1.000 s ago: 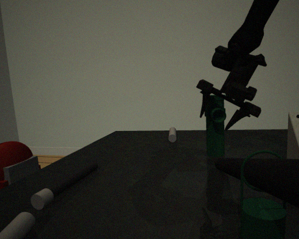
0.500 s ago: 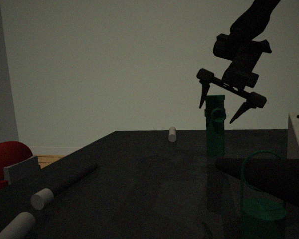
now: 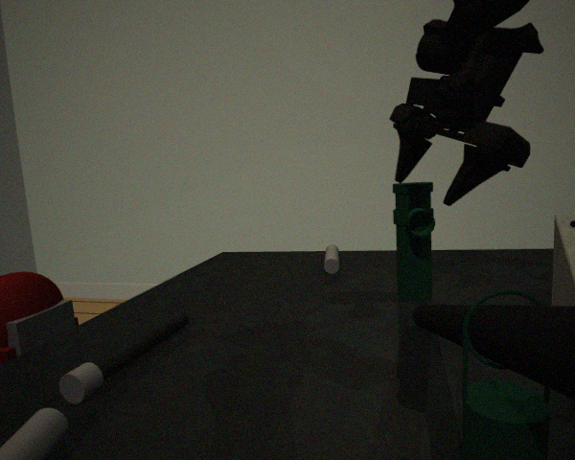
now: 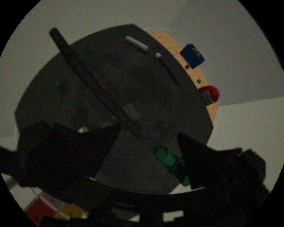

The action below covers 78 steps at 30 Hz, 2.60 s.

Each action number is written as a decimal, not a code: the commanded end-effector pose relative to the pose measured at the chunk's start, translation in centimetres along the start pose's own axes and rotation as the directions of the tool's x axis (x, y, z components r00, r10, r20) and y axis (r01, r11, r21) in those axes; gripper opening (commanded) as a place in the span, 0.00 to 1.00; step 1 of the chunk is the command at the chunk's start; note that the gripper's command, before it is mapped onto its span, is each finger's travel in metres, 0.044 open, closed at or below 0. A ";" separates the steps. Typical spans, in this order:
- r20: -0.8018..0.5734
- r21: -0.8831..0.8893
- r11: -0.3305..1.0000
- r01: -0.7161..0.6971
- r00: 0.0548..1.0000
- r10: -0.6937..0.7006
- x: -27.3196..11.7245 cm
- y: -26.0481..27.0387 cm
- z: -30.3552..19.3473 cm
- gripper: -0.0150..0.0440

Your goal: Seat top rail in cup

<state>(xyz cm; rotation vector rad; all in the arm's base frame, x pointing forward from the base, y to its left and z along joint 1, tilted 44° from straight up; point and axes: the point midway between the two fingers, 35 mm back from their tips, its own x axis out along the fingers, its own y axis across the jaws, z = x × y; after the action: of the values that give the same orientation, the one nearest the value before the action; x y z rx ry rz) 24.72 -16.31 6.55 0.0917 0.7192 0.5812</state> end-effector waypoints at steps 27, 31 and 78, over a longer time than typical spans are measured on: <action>-0.129 0.151 0.984 -0.092 0.985 0.111 -0.7 4.9 4.5 1.00; -0.236 -0.250 0.933 -0.260 0.951 0.202 1.9 6.0 4.2 1.00; -0.381 -0.676 0.555 -0.484 0.875 0.300 9.8 9.4 1.7 1.00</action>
<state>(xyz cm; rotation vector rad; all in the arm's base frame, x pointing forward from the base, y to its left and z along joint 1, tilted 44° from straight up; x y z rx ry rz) 27.29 -3.37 4.88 -0.6450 0.6184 1.3281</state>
